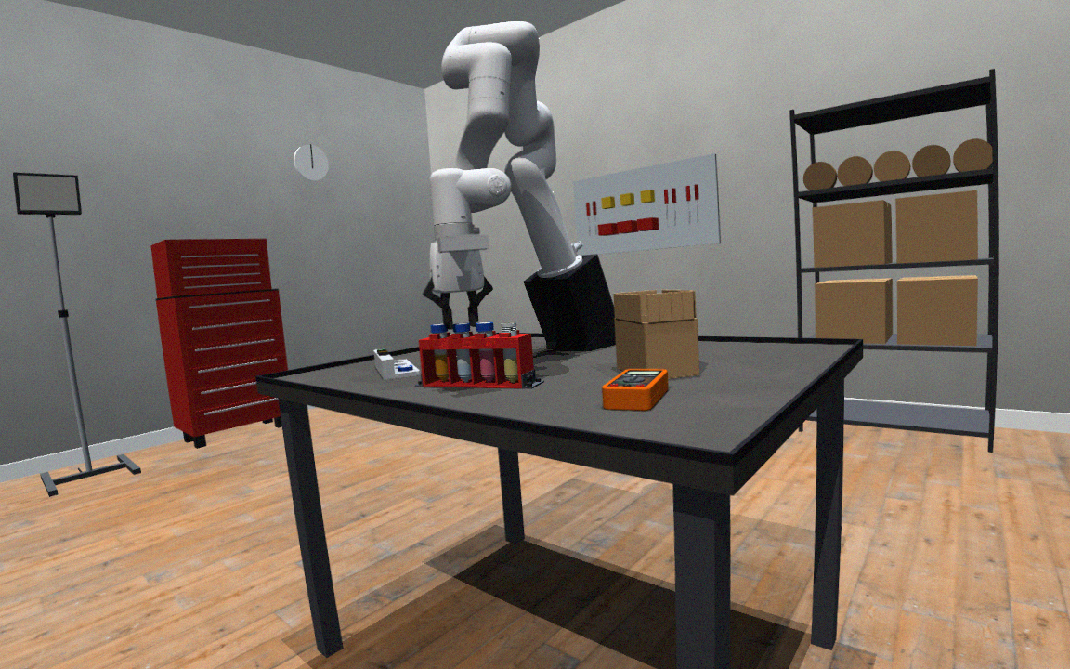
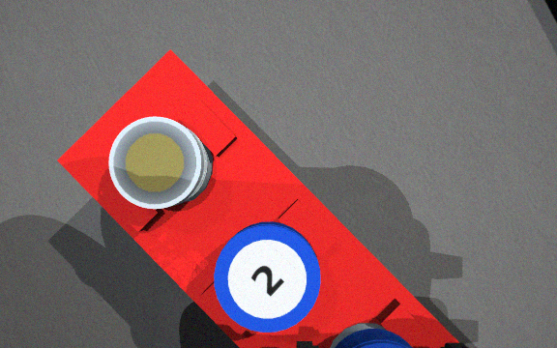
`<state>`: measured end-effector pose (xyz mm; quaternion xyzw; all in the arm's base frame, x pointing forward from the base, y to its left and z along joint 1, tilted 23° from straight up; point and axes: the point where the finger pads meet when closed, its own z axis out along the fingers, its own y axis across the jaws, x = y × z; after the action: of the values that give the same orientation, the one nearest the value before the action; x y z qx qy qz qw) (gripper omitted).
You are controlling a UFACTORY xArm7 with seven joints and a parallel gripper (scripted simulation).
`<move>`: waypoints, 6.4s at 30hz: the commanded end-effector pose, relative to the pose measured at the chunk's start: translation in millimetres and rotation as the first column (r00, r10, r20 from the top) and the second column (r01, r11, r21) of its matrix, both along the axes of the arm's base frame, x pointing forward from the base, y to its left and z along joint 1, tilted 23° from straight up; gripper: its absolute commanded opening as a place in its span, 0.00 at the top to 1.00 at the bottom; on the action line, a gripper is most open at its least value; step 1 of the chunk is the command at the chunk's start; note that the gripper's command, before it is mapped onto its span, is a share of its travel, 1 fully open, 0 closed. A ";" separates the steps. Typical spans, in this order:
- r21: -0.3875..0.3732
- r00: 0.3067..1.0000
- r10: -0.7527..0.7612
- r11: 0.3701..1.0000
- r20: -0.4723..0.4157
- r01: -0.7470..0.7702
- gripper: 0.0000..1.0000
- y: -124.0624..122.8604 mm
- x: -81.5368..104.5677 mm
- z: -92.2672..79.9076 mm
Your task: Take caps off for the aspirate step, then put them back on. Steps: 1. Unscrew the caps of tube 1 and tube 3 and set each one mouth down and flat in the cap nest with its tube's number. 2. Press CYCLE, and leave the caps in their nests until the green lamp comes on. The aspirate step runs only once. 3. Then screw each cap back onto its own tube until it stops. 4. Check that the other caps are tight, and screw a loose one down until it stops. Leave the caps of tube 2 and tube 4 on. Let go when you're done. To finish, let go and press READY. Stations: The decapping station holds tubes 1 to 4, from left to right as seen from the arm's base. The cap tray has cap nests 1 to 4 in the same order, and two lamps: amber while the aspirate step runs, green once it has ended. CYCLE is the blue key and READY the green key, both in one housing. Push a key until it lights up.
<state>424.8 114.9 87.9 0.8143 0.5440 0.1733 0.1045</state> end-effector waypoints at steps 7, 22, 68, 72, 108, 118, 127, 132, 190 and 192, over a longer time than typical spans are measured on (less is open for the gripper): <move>0.001 1.000 0.000 1.000 0.002 0.000 0.54 0.6 2.7 -3.4; 0.001 1.000 0.000 1.000 0.002 0.000 1.00 0.6 2.9 -3.9; -0.415 0.157 0.926 0.000 -0.344 -0.910 1.00 0.6 2.6 -3.2; -0.415 0.157 0.926 0.000 -0.344 -0.910 0.54 0.6 2.6 -3.2; -0.044 0.994 0.106 0.993 0.002 -0.106 0.54 0.5 2.9 -3.2; 0.001 1.000 0.000 1.000 0.002 0.000 1.00 0.5 2.8 -3.2; 0.001 1.000 0.000 1.000 0.002 0.000 1.00 0.5 2.8 -3.1; -0.019 0.999 0.046 0.999 0.003 -0.046 1.00 0.5 2.7 -3.1; -0.387 0.433 0.873 0.327 -0.226 -0.862 0.54 0.5 2.4 -2.3; -0.368 0.522 0.832 0.434 -0.188 -0.823 0.54 0.5 2.4 -2.3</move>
<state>426.3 114.9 84.8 0.2978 0.9331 0.0740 0.1876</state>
